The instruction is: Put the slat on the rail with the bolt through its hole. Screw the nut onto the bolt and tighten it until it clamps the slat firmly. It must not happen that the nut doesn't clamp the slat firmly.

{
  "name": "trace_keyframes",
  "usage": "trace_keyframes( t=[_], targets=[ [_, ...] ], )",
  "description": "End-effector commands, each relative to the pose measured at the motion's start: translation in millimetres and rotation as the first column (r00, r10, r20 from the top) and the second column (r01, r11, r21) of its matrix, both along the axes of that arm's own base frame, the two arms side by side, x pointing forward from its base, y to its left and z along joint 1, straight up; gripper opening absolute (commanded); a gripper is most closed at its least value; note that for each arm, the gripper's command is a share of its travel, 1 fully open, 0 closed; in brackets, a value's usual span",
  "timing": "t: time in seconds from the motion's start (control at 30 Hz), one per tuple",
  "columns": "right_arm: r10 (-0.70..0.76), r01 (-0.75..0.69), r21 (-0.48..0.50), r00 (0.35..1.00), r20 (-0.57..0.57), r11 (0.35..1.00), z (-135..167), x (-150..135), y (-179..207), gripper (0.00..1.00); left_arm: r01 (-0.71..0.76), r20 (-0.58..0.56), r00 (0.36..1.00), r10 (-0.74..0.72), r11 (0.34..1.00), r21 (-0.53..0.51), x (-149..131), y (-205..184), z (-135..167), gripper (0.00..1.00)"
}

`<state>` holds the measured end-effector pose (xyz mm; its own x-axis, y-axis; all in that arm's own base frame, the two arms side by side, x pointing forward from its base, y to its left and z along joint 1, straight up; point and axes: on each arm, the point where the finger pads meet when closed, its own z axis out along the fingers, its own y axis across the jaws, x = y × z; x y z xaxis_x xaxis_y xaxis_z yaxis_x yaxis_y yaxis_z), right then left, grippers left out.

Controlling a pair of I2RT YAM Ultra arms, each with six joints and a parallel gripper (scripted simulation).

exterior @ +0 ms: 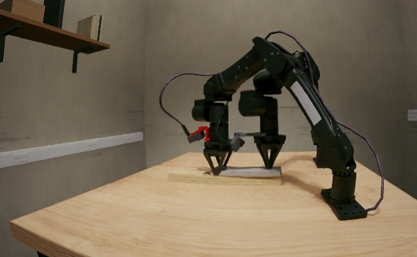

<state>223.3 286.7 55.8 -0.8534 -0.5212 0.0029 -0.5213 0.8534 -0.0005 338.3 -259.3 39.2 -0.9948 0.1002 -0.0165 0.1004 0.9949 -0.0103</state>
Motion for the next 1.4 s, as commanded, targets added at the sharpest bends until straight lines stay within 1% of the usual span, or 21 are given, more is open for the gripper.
trace_keyframes(
  t=[0.0,0.07,0.13,0.23,0.43,0.63,0.7,0.97,1.2,1.27,1.3,1.33,1.37],
  targets=[
    [-0.225,0.225,0.009,0.974,0.009,0.974,3.4,1.8,-0.1,0.11,0.0,0.011,1.0,0.0,1.0,-0.008,1.8,-1.3,4.7,0.72],
    [-0.302,0.302,0.01,0.953,0.009,0.953,3.4,1.8,-0.1,0.11,0.0,0.011,1.0,0.0,1.0,-0.008,1.8,-1.3,4.7,0.72],
    [-0.302,0.302,0.01,0.953,0.009,0.953,3.4,1.8,-0.1,0.11,0.0,0.011,1.0,0.0,1.0,-0.008,1.8,-1.3,4.7,0.72],
    [-0.414,0.414,0.011,0.91,0.007,0.91,3.3,1.8,-0.1,0.11,0.0,0.011,1.0,0.0,1.0,-0.008,1.8,-1.3,4.7,0.72],
    [-0.618,0.618,0.012,0.786,0.005,0.786,3.3,1.8,-0.1,0.11,0.0,0.011,1.0,0.0,1.0,-0.008,1.8,-1.3,4.7,0.72],
    [-0.787,0.787,0.013,0.617,0.001,0.617,3.2,1.8,-0.1,0.11,0.0,0.011,1.0,0.0,1.0,-0.008,1.8,-1.3,4.7,0.72],
    [-0.787,0.787,0.013,0.617,0.001,0.617,3.2,1.8,-0.1,0.11,0.0,0.011,1.0,0.0,1.0,-0.008,1.8,-1.3,4.7,0.72],
    [-0.941,0.941,0.012,0.339,-0.003,0.339,3.2,1.8,-0.1,0.11,0.0,0.011,1.0,0.0,1.0,-0.008,1.8,-1.3,4.7,0.72],
    [-0.998,0.998,0.01,0.066,-0.006,0.066,3.1,1.8,-0.2,0.11,0.0,0.011,1.0,0.0,1.0,-0.008,1.8,-1.3,4.7,0.72],
    [-0.998,0.998,0.01,0.066,-0.006,0.066,3.1,1.8,-0.2,0.11,0.0,0.011,1.0,0.0,1.0,-0.008,1.8,-1.3,4.7,0.72],
    [-0.999,0.999,0.01,0.033,-0.006,0.033,3.1,1.7,-0.2,0.11,0.0,0.011,1.0,0.0,1.0,-0.008,1.8,-1.3,4.7,0.72],
    [-1.0,1.0,0.009,0.013,-0.007,0.013,3.1,1.7,-0.2,0.11,0.0,0.011,1.0,0.0,1.0,-0.008,1.8,-1.3,4.7,0.72],
    [-1.0,1.0,0.009,0.007,-0.007,0.007,3.1,1.7,-0.2,0.11,0.0,0.011,1.0,0.0,1.0,-0.008,1.8,-1.3,4.7,0.72]
  ],
)
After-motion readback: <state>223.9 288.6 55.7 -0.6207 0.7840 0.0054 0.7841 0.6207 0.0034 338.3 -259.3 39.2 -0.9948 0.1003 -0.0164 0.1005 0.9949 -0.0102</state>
